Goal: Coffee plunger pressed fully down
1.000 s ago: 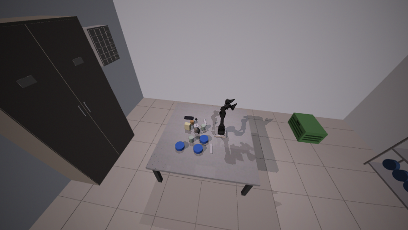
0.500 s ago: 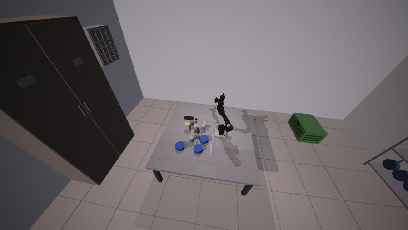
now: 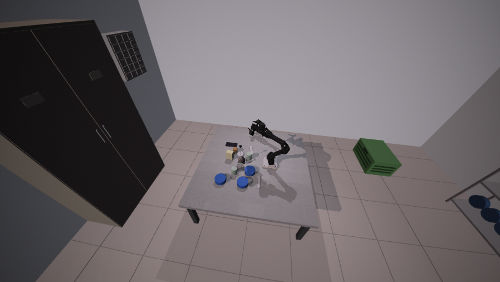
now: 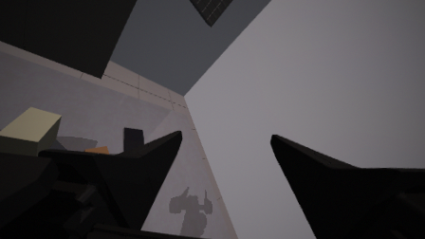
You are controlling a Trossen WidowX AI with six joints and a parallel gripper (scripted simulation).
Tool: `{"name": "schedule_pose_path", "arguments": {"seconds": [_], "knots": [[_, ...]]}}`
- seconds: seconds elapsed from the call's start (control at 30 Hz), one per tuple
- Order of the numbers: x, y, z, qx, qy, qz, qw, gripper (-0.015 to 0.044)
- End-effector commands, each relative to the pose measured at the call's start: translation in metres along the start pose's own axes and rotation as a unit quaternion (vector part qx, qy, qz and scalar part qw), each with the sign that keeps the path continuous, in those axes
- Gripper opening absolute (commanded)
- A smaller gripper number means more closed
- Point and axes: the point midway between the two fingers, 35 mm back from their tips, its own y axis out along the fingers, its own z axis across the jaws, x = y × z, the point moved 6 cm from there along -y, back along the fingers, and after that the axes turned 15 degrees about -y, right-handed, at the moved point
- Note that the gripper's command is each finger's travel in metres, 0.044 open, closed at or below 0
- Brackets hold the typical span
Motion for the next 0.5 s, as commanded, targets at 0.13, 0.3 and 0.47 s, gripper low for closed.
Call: {"name": "schedule_pose_path", "arguments": {"seconds": [0.13,0.3,0.47], "knots": [[0.059,-0.026,0.071,0.289,0.189,-0.071,0.936,0.0440],[0.079,-0.053,0.099,0.414,0.246,-0.055,0.875,0.0440],[0.073,-0.053,0.112,0.418,0.247,-0.054,0.873,0.0440]]}}
